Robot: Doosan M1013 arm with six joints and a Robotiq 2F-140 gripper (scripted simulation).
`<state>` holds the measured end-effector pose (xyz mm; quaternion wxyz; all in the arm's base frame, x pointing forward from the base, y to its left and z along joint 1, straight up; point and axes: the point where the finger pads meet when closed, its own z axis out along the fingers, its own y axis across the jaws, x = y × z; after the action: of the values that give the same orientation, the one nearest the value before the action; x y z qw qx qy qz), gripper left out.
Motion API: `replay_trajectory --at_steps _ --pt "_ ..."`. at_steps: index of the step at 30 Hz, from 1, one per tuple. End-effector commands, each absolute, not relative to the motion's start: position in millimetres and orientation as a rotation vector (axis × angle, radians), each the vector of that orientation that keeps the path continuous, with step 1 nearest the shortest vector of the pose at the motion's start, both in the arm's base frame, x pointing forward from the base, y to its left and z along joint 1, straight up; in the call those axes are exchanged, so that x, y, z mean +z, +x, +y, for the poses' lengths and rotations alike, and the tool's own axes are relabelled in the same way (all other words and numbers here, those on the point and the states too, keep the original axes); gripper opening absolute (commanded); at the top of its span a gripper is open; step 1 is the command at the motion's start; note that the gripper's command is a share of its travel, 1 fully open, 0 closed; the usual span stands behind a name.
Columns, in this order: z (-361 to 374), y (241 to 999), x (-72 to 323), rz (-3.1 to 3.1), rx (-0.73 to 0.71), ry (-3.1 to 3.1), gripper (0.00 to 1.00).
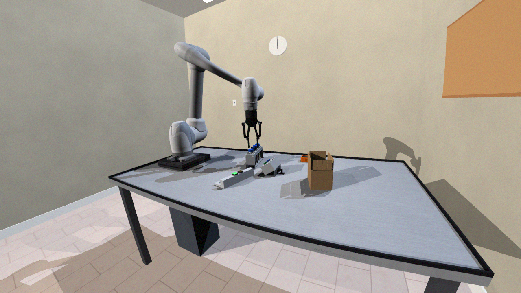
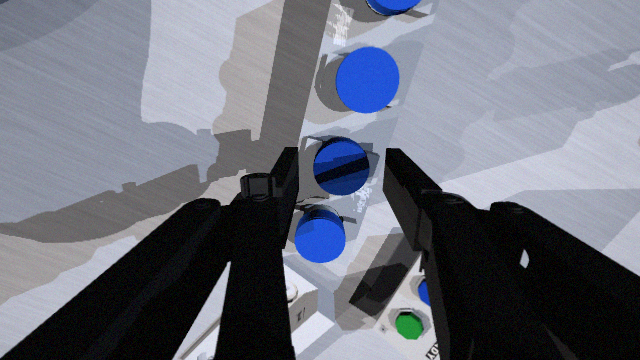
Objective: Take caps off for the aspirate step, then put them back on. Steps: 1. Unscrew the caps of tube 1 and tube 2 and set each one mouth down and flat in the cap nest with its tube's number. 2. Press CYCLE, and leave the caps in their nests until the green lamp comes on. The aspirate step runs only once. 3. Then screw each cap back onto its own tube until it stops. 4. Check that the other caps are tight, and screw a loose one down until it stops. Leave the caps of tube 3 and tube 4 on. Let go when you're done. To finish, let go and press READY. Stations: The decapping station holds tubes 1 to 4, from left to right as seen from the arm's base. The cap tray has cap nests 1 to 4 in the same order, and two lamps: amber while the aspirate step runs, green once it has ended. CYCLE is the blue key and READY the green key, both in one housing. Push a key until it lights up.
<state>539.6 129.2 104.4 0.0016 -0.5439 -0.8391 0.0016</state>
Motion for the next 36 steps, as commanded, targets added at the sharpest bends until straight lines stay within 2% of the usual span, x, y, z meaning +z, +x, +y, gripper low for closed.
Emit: replay_trajectory --at_steps 1,25,26,36 --pt "129.4 540.0 103.9 -2.634 0.003 -1.707 0.41" --pt "129.4 539.9 94.8 -2.634 0.003 -1.707 0.41" --pt "129.4 539.9 94.8 -2.634 0.003 -1.707 0.3" --pt "129.4 539.9 94.9 -2.634 0.004 -1.707 0.3"
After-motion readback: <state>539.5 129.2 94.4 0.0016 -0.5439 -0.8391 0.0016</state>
